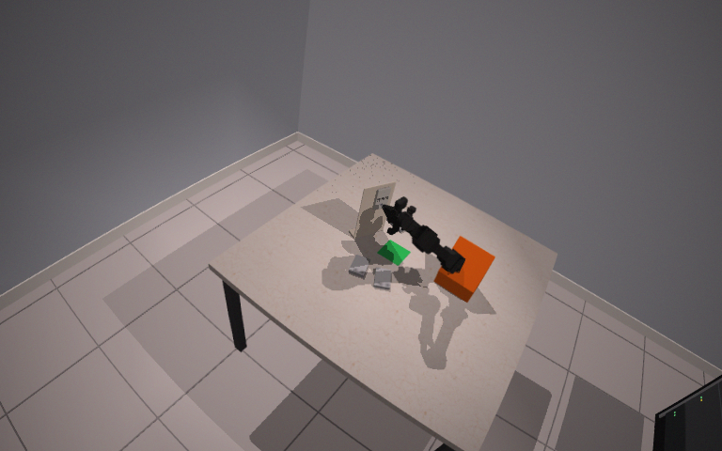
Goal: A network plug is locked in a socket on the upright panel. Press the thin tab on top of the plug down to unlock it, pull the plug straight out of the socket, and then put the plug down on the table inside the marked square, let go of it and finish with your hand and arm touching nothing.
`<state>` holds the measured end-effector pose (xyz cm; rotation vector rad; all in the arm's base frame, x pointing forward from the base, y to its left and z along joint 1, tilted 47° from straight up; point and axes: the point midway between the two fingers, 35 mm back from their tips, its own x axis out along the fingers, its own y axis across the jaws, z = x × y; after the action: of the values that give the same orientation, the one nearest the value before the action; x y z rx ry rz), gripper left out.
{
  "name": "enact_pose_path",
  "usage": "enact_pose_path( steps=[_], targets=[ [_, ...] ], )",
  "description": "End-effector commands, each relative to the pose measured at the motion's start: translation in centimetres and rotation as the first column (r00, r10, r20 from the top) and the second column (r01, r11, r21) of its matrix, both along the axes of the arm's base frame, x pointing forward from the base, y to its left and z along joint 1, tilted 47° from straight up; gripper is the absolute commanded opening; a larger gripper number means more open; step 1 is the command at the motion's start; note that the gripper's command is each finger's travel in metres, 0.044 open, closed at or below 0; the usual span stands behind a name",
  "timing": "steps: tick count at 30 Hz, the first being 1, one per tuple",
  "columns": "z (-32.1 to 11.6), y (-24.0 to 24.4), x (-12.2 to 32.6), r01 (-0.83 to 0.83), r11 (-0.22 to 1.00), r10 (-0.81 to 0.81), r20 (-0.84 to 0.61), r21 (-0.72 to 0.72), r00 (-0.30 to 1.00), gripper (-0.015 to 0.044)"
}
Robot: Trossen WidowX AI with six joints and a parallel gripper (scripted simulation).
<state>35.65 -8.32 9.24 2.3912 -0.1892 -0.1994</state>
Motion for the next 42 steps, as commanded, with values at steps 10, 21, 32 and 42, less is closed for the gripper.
enact_pose_path(
  steps=[10,21,32,42],
  targets=[
    [0.3,0.2,-0.8,0.005,1.000,-0.005,0.004,-0.002,1.000,0.0000],
    [0.5,0.4,-1.4,0.005,1.000,-0.005,0.004,-0.002,1.000,0.0000],
    [0.7,0.7,-1.8,0.005,1.000,-0.005,0.003,-0.002,1.000,0.0000],
    [0.8,0.9,-2.2,0.005,1.000,-0.005,0.003,-0.002,1.000,0.0000]
  ],
)
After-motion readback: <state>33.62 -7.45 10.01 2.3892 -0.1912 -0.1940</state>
